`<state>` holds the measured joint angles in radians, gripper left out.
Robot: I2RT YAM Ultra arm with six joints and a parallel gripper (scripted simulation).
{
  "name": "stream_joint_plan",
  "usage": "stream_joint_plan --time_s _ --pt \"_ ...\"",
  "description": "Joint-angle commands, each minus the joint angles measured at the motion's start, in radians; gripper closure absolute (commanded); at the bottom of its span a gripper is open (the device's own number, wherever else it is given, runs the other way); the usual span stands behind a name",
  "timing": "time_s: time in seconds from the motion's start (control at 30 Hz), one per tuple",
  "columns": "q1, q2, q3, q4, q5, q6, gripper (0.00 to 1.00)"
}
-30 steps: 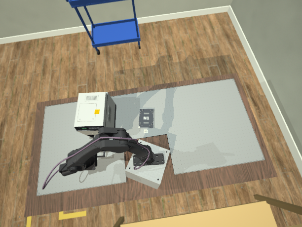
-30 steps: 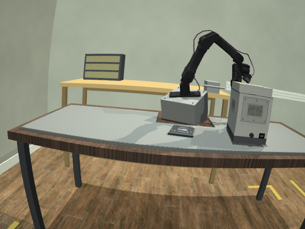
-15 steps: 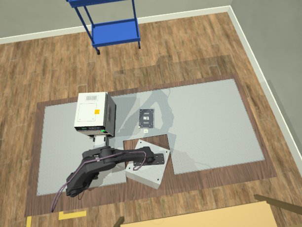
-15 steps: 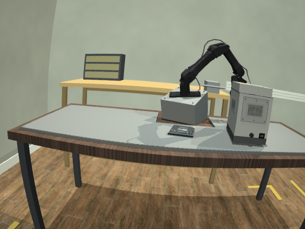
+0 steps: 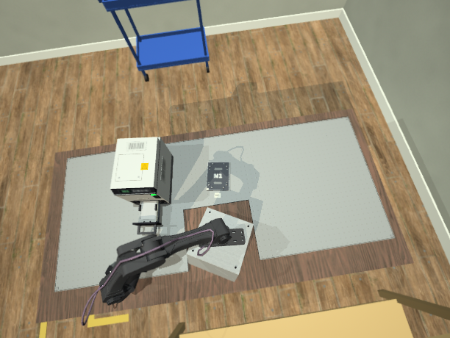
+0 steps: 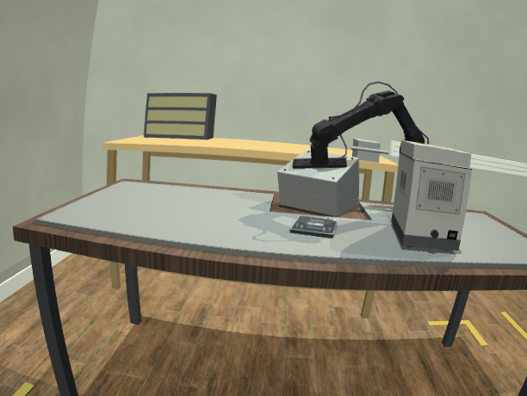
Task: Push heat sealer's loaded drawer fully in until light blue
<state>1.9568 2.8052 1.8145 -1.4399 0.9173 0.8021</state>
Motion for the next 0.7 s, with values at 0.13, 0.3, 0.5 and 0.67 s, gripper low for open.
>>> stream_joint_plan --time_s 0.13,0.3,0.5,0.67 --pt "0.014 -0.041 0.051 -0.06 0.028 0.047 0.7" --pt "0.014 -0.041 0.052 -0.062 0.028 0.048 0.7" --pt "0.014 -0.041 0.052 -0.063 0.028 0.049 0.7" --pt "0.014 -0.041 0.053 -0.063 0.028 0.049 0.7"
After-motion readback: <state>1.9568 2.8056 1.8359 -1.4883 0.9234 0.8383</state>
